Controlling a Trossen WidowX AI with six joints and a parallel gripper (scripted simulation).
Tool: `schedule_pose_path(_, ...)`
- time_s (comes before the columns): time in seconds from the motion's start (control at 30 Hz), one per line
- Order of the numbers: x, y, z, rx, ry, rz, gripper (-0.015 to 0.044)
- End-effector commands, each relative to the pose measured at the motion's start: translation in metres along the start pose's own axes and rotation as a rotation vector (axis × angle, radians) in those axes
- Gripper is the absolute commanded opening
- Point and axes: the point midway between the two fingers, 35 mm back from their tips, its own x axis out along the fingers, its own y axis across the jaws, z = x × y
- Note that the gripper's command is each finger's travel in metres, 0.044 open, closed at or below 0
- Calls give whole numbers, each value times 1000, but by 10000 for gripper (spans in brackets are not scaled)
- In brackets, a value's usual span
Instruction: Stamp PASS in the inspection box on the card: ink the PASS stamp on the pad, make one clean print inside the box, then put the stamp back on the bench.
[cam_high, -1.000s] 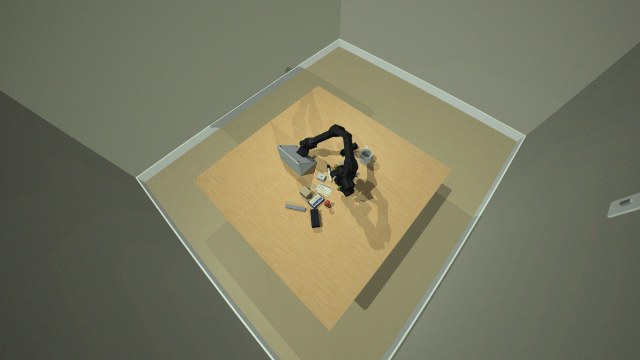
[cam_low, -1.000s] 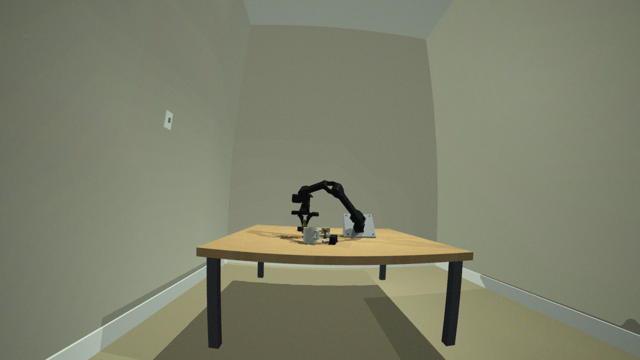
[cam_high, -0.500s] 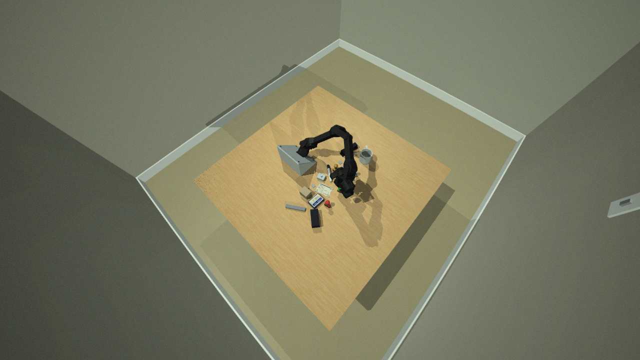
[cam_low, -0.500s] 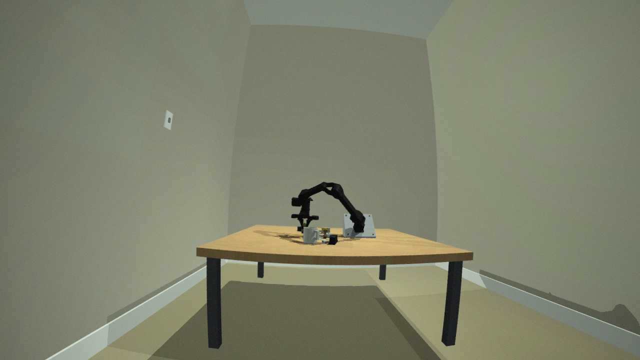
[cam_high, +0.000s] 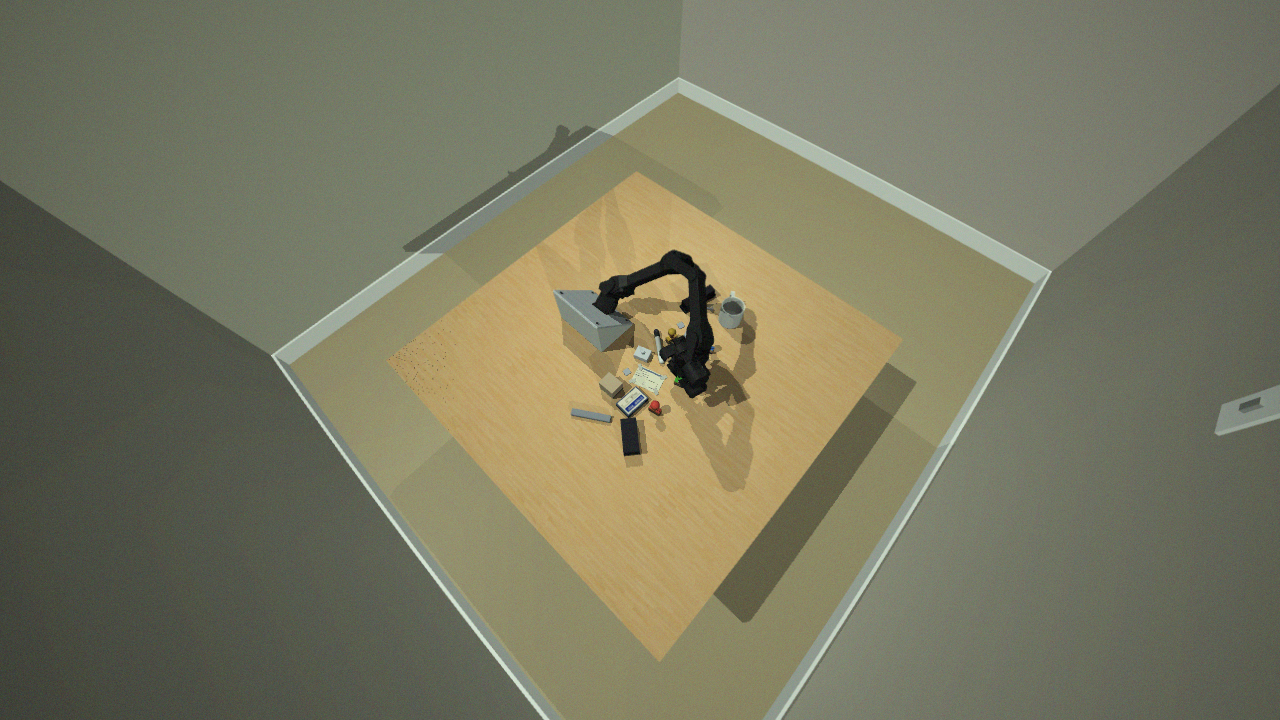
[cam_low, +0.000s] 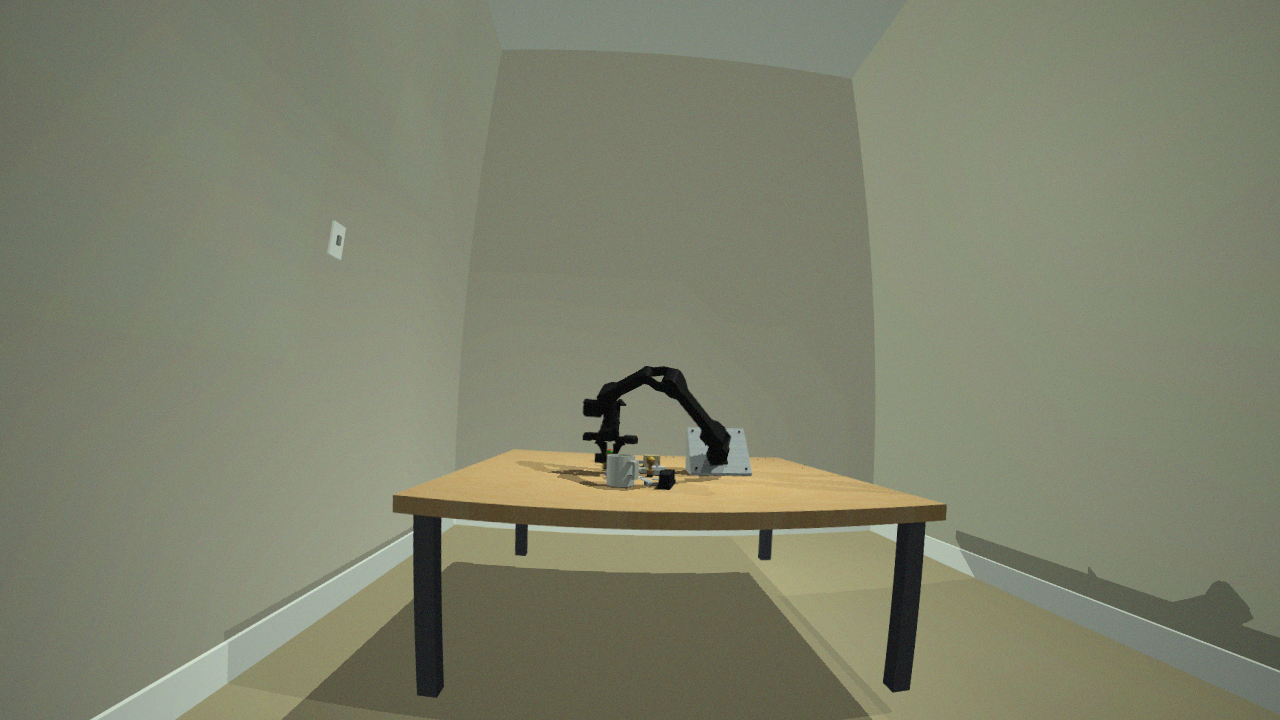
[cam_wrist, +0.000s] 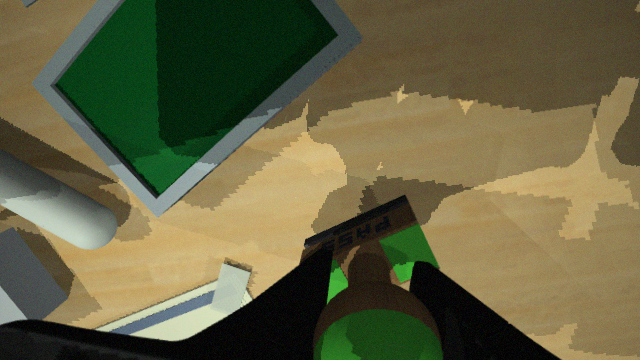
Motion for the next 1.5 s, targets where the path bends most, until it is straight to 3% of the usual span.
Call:
schedule_pose_path(0.0, 0, 0, 0, -1, 0, 0, 157)
schedule_pose_path(0.13, 0, 0, 0, -1, 0, 0, 262)
schedule_pose_path(0.27, -8, -2, 0, 6, 0, 0, 262)
schedule_pose_path(0.57, -115, -1, -1, 87, -13, -1, 262)
schedule_pose_path(1.47, -116, 0, 0, 95, -19, -2, 262)
